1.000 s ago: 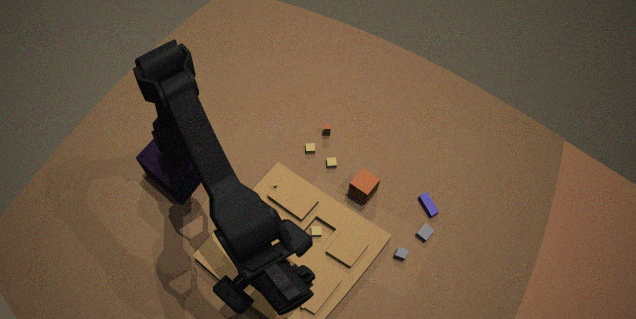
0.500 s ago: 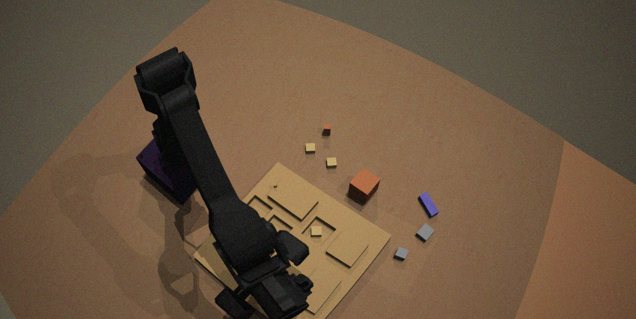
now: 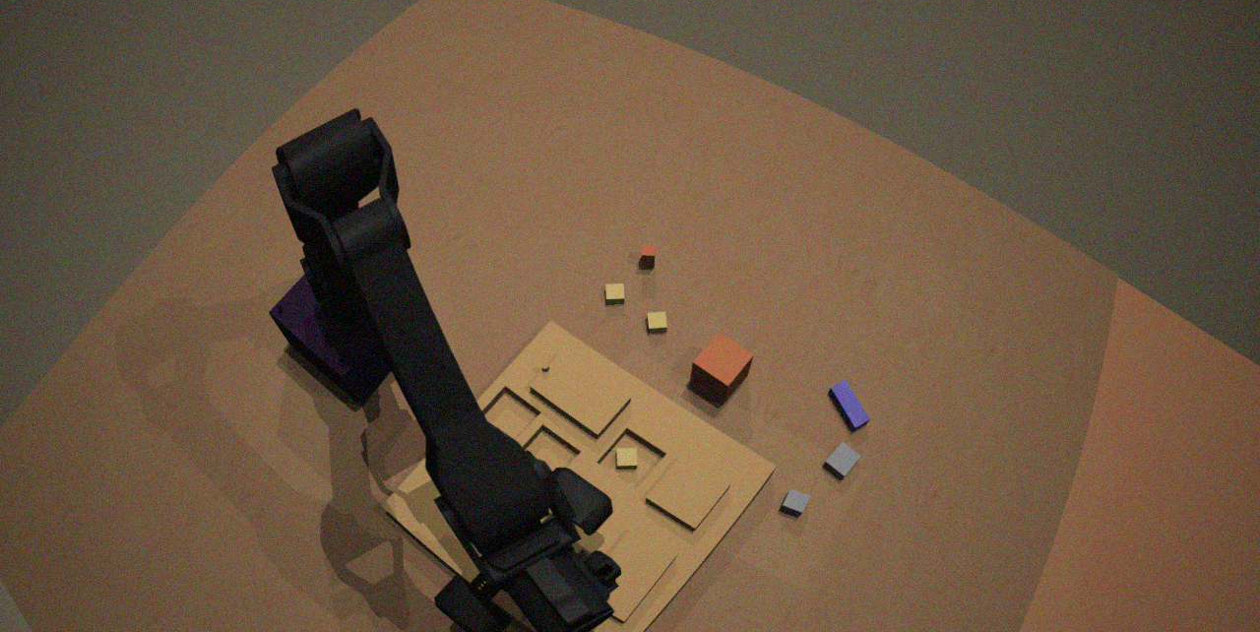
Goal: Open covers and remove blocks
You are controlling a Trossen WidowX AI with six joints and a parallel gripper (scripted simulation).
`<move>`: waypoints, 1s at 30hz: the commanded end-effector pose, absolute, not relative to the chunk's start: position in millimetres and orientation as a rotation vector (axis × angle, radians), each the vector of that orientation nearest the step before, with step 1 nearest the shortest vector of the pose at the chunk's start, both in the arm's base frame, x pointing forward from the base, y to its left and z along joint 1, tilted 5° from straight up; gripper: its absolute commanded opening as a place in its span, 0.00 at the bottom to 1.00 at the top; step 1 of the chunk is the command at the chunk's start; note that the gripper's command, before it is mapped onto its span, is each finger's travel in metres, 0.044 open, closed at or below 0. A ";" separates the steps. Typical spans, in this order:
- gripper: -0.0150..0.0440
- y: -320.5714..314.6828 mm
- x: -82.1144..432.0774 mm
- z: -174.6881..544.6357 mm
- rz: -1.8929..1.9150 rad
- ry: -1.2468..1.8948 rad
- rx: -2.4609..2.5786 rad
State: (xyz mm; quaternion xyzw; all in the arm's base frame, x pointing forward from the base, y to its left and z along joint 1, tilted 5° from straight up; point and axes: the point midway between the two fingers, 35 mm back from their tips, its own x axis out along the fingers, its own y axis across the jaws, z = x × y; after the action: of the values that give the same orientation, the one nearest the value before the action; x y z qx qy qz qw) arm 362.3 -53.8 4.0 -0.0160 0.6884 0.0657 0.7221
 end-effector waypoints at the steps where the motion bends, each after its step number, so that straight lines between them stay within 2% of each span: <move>1: 0.25 -52.6 361.3 -2.0 0.147 1.525 -0.028; 30: 0.25 -40.2 373.4 -8.4 0.147 1.524 -0.026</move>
State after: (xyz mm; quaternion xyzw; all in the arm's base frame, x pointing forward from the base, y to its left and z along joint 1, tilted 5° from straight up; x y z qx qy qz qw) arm 369.1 -45.5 -7.2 -0.0140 0.6894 0.0648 0.7213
